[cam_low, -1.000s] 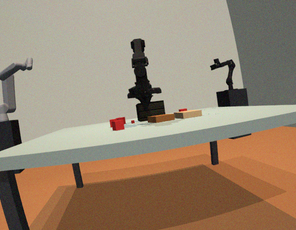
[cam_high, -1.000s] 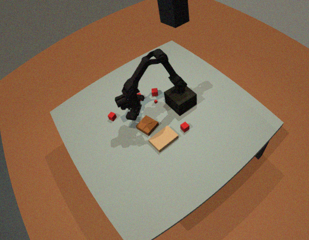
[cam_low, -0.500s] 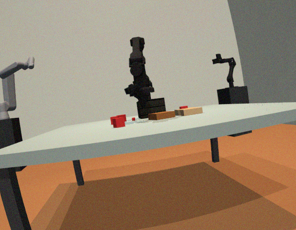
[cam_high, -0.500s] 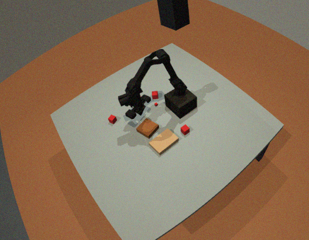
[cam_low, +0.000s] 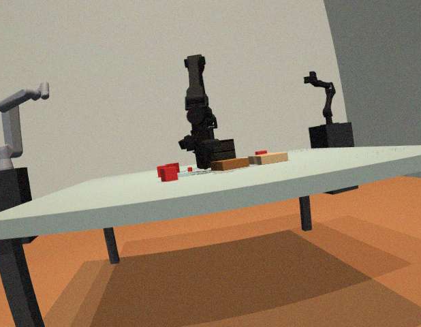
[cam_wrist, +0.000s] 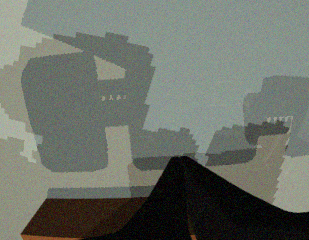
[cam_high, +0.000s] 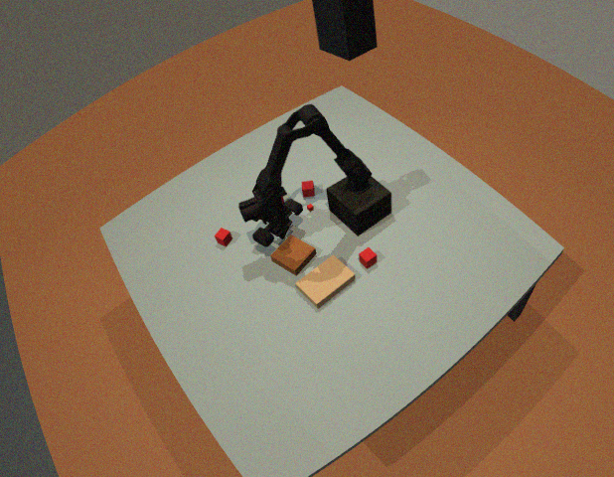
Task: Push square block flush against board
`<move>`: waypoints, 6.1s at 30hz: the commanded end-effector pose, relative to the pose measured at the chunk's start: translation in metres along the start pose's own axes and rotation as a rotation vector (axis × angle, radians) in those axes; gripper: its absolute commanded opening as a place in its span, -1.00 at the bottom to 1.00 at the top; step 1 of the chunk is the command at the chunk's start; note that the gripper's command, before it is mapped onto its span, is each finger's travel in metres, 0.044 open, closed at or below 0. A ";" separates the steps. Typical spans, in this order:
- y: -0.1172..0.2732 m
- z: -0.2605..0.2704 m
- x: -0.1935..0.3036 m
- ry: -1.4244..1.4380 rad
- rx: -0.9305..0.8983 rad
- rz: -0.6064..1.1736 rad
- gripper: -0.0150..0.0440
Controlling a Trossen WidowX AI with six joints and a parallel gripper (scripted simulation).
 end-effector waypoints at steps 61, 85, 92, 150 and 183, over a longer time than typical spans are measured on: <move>-0.002 -0.006 0.043 -0.003 0.004 0.002 -0.49; -0.002 -0.008 0.059 -0.003 0.004 0.003 -0.49; -0.002 -0.009 0.064 -0.003 0.004 0.003 -0.49; 0.053 -0.012 0.050 -0.003 0.004 0.002 -0.49; -0.002 -0.011 0.063 -0.145 0.005 0.003 -0.49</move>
Point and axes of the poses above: the point midway between the two fingers, 35 mm back from their tips, its own y axis back along the fingers, its own z axis across the jaws, x = y × z, the point moved 9 cm from there along y, back along the fingers, and after that the axes turned 14 degrees about -y, right-handed, at the moved point
